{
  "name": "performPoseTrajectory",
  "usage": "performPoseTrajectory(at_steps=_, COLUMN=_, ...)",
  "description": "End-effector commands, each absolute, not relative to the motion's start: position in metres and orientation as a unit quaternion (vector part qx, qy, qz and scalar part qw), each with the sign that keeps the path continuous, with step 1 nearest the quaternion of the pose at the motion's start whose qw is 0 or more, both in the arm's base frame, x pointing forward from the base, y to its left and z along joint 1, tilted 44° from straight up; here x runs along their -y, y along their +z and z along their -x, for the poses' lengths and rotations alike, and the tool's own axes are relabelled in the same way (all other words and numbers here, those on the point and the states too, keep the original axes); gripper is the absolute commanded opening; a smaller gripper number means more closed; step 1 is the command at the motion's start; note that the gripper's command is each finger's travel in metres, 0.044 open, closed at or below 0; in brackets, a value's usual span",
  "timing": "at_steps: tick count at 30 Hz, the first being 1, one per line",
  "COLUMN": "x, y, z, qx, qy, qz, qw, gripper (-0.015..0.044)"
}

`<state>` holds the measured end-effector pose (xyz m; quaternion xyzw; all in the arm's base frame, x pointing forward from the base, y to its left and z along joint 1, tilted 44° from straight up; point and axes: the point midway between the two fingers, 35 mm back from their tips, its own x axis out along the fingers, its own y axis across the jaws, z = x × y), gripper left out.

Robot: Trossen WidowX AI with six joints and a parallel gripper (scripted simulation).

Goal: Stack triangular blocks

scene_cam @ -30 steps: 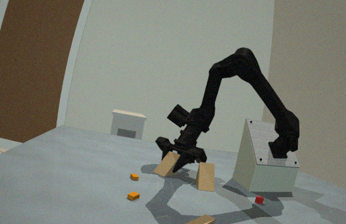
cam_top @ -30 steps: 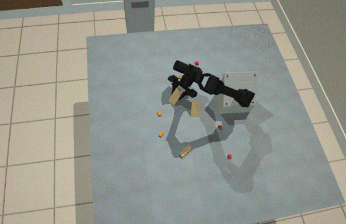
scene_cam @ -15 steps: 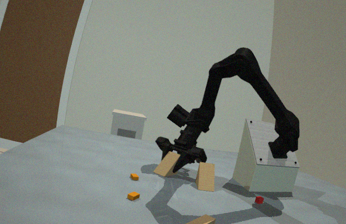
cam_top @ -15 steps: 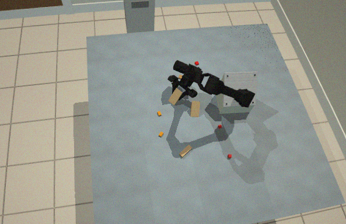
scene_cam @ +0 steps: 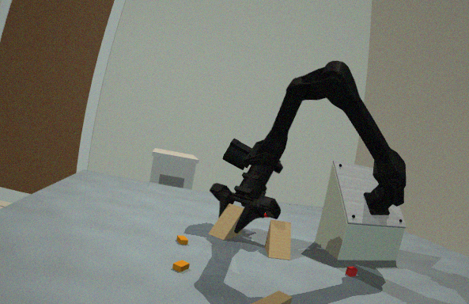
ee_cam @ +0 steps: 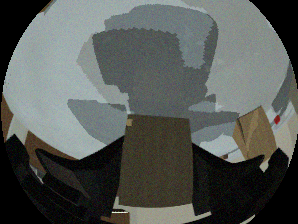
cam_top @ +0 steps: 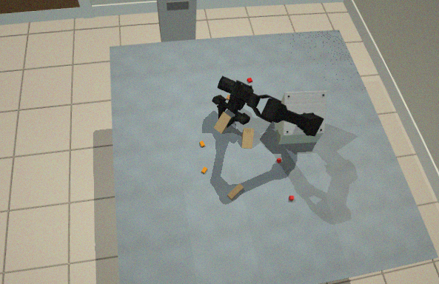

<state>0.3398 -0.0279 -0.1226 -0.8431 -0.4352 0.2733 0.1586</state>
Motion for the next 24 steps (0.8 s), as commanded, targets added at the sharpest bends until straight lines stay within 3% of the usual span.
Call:
performPoseTrajectory(at_steps=1, x=0.032, y=-0.115, z=-0.347, qx=0.444, qy=0.328, qz=0.825, qw=0.117, gripper=0.0)
performPoseTrajectory(at_steps=24, x=0.028, y=-0.078, z=-0.376, qx=0.463, qy=0.562, qz=0.685, qw=-0.026, gripper=0.0)
